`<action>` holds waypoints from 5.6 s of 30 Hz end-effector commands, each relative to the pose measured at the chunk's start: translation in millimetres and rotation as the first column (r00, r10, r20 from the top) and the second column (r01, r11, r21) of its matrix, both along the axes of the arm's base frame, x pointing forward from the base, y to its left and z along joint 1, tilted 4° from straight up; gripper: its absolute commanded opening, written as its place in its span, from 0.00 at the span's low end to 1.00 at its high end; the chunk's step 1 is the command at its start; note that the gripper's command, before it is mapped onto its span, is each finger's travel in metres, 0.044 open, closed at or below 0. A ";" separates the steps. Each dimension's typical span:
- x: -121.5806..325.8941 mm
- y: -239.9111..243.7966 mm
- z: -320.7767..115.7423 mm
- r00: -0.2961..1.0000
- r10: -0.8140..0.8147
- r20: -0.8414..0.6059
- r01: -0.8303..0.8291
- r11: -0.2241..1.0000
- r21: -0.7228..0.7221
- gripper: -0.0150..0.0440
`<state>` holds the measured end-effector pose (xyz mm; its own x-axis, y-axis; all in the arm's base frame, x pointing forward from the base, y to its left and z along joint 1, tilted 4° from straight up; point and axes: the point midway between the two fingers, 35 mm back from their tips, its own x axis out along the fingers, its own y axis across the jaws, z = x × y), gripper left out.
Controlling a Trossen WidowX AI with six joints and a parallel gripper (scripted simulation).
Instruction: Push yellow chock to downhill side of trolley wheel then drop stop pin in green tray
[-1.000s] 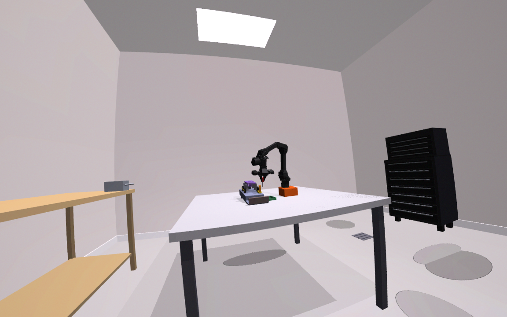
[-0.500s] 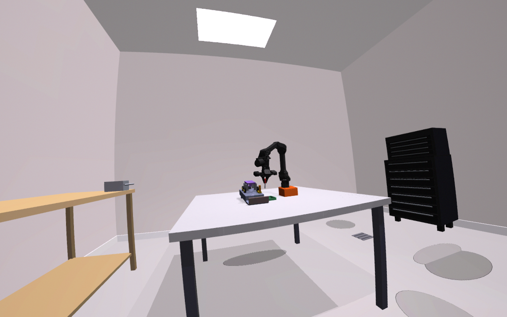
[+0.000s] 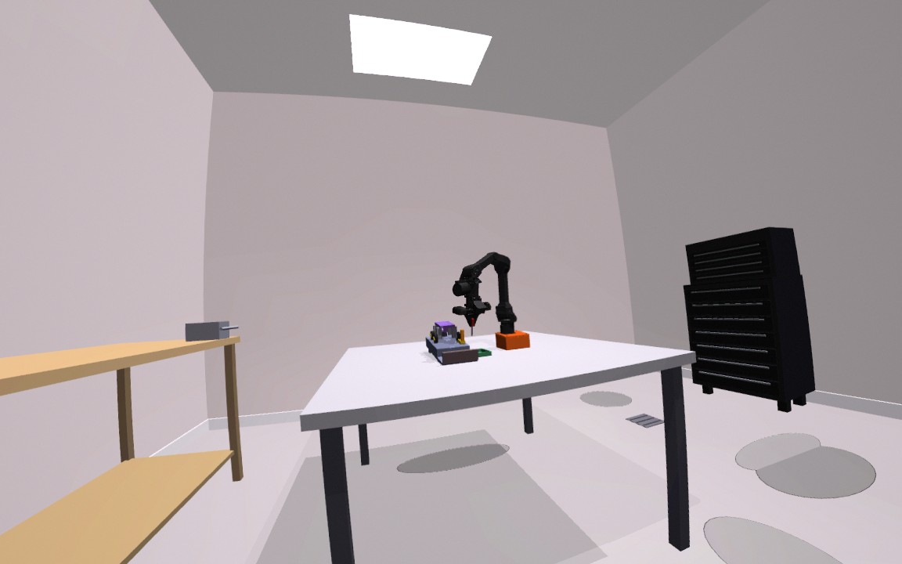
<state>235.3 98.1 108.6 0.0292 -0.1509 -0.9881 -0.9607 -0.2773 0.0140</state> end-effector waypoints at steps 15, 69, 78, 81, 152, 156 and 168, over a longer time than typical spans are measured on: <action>-0.4 -3.6 1.2 0.859 0.512 -0.022 -0.509 0.856 0.088 0.25; -25.2 4.0 -43.5 0.278 0.939 0.204 -0.952 0.241 0.187 0.25; -24.2 21.5 -70.3 0.277 0.935 0.221 -0.953 0.237 0.190 0.25; -24.5 27.1 -78.6 0.277 0.935 0.222 -0.953 0.237 0.190 0.25; -23.5 -10.4 -103.3 0.277 0.936 0.218 -0.953 0.238 0.190 0.58; -23.5 -12.2 -105.2 0.277 0.936 0.218 -0.953 0.238 0.190 0.58; -23.0 -15.5 -108.4 0.280 0.935 0.217 -0.952 0.242 0.185 0.62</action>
<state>212.2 82.5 -0.1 0.0326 0.2458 -0.9688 -0.0033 -0.9693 -0.2460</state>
